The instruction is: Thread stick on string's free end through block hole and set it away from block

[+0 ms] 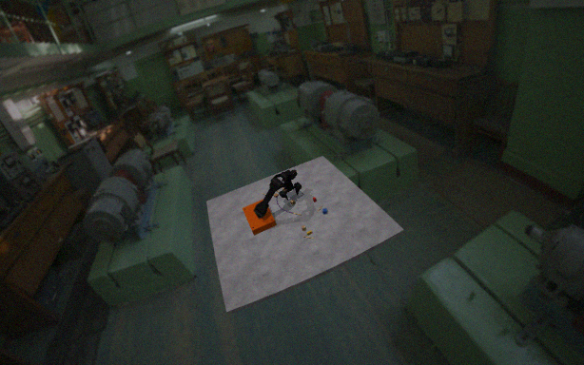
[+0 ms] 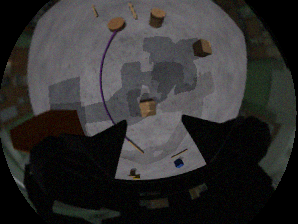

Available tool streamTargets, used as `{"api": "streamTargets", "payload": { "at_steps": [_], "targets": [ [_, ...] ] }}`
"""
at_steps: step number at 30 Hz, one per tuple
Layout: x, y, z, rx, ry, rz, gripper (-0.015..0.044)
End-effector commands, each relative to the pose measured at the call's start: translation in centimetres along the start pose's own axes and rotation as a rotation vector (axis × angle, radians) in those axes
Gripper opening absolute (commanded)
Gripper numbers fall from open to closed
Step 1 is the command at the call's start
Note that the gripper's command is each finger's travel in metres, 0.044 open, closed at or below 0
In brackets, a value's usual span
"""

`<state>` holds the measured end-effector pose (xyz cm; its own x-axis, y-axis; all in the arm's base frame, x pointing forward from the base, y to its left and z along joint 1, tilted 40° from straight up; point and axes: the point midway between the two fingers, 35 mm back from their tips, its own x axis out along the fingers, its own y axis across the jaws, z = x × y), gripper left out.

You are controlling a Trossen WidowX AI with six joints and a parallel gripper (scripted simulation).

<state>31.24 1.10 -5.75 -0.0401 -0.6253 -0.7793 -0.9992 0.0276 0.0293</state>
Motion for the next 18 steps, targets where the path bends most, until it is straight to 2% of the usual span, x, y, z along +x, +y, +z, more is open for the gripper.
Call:
{"api": "streamTargets", "payload": {
  "at_steps": [1,15,18],
  "targets": [
    [0.65,1.52,0.99,-0.179,0.008,0.035,0.0440],
    [0.63,1.37,0.89,-0.179,0.008,0.035,0.0440],
    [0.63,1.37,0.89,-0.179,0.008,0.035,0.0361]
  ]
}}
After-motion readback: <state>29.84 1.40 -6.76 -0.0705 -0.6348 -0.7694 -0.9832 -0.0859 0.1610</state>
